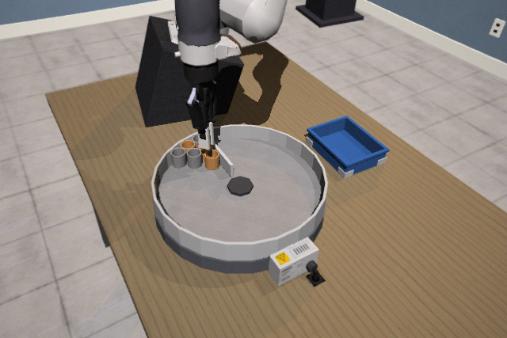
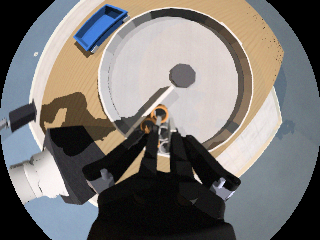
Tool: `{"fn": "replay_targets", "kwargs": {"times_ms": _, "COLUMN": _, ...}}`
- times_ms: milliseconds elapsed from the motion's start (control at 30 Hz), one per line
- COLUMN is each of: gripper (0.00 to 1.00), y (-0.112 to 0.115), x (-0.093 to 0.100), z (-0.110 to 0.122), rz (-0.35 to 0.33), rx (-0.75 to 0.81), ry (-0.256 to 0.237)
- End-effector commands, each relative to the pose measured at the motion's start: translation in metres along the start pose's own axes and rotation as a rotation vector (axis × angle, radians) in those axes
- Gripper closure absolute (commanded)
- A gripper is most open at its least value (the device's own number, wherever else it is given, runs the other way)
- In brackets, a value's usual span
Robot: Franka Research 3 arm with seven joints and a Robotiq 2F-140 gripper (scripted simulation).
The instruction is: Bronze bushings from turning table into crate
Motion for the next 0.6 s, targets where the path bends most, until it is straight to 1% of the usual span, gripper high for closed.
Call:
{"fn": "replay_targets", "kwargs": {"times_ms": 0, "gripper": 0.9, "y": -0.0015, "x": -0.0019, "z": 0.0004, "rz": -0.009, "rx": -0.164, "ry": -0.009}}
{"fn": "replay_targets", "kwargs": {"times_ms": 233, "gripper": 0.9, "y": -0.0023, "x": -0.0046, "z": 0.0009, "rz": -0.009, "rx": -0.258, "ry": -0.009}}
{"fn": "replay_targets", "kwargs": {"times_ms": 567, "gripper": 0.9, "y": -0.0023, "x": -0.0048, "z": 0.001, "rz": -0.009, "rx": -0.267, "ry": -0.009}}
Point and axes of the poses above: the point where the finger pads meet when closed, its own x axis back along the fingers, its own z axis across the jaws, y = z × x, the point moved 1 cm from there along x, back along the fingers, and after that the axes turned 5 degrees about x, right-handed, at the moved point
